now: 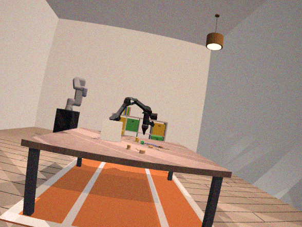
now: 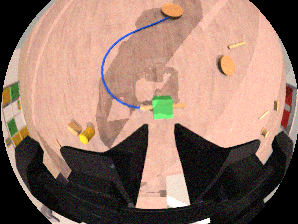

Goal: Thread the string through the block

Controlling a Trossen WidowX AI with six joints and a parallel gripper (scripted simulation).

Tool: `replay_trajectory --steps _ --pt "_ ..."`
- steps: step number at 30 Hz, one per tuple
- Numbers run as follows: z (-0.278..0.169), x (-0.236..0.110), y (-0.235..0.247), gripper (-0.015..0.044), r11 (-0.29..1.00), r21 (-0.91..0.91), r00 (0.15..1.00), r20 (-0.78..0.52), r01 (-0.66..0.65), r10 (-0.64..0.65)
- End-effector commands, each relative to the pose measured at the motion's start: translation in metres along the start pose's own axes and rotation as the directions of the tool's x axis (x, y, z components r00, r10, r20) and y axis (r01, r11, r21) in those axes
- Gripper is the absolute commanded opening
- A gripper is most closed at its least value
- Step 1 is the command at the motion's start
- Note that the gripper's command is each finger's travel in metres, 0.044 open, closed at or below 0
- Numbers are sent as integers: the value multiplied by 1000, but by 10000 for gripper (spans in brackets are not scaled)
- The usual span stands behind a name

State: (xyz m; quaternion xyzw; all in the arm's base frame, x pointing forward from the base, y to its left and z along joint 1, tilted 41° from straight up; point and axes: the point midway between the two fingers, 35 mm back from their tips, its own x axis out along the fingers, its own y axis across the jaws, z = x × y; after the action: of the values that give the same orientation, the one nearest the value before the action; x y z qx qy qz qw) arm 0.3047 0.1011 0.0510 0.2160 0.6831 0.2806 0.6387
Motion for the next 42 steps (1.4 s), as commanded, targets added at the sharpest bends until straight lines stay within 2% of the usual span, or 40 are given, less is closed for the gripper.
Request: replay_trajectory --steps 1,9,17,42 --pt "0 3 -19 125 704 -710 1000 -21 -4 -16" --pt "0 3 -26 125 339 -940 1000 -24 -17 -18" --pt "0 3 -33 125 -82 -996 999 -27 -28 -19" --pt "1 10 -33 125 -97 -995 999 -27 -29 -20"
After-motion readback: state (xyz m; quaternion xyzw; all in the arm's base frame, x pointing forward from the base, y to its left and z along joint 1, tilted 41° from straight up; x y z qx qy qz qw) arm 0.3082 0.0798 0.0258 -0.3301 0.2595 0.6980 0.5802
